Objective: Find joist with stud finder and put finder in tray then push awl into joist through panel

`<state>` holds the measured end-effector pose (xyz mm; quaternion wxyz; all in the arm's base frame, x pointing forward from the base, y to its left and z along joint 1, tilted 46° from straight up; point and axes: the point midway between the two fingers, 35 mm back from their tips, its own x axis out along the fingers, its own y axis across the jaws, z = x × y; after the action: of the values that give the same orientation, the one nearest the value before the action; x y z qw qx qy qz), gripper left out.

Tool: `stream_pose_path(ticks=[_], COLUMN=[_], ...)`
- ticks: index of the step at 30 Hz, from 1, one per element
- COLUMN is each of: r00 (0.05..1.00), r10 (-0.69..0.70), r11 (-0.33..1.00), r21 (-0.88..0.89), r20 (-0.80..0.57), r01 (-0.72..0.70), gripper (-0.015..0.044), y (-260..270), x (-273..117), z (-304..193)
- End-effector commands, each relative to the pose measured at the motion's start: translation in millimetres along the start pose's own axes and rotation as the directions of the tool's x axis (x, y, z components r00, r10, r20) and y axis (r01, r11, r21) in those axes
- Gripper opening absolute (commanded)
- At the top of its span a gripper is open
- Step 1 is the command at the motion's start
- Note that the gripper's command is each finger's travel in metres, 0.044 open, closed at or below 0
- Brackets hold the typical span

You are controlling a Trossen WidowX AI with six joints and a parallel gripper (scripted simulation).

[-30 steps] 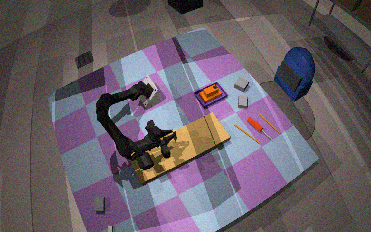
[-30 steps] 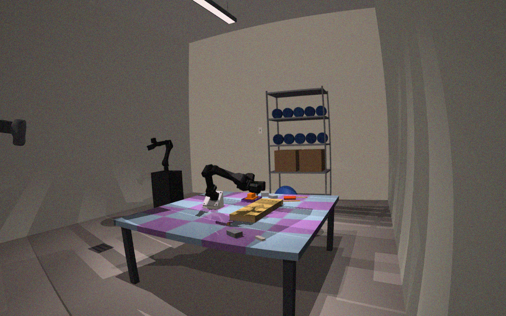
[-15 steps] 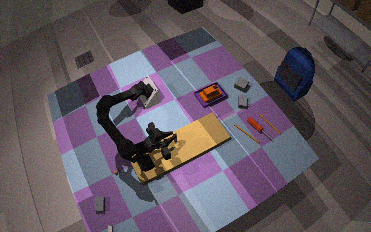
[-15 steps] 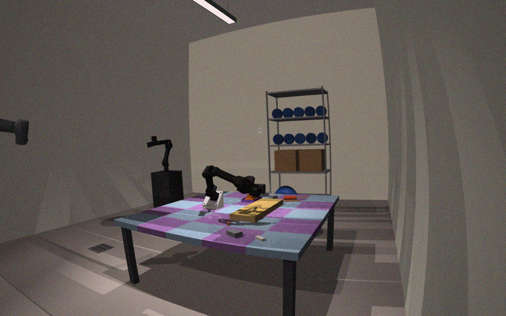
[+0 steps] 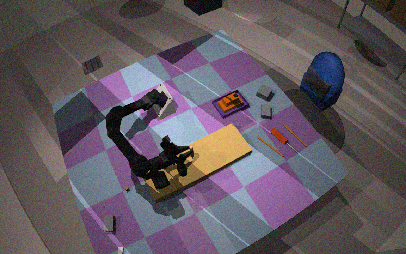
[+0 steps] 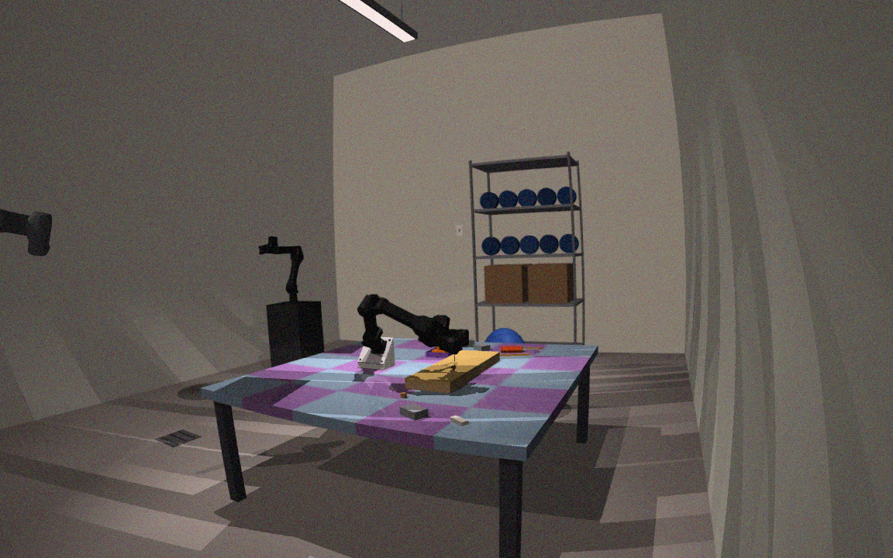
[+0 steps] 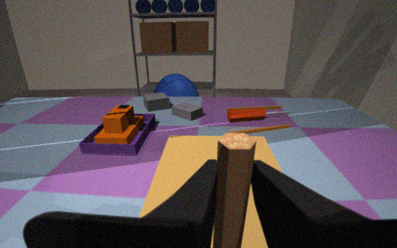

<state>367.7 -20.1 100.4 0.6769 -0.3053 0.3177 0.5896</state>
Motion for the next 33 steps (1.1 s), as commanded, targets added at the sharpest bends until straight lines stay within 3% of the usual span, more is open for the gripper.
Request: stream_pose_path(ticks=[1,33], r00=[1.000,1.000], r10=[0.001,0.001], r11=[1.000,1.000], r21=[-0.005,-0.002], r20=[0.004,0.007], r01=[-0.001,-0.001], gripper=[0.0000,0.0000], y=[0,1], x=[2,3], z=[-6,-23])
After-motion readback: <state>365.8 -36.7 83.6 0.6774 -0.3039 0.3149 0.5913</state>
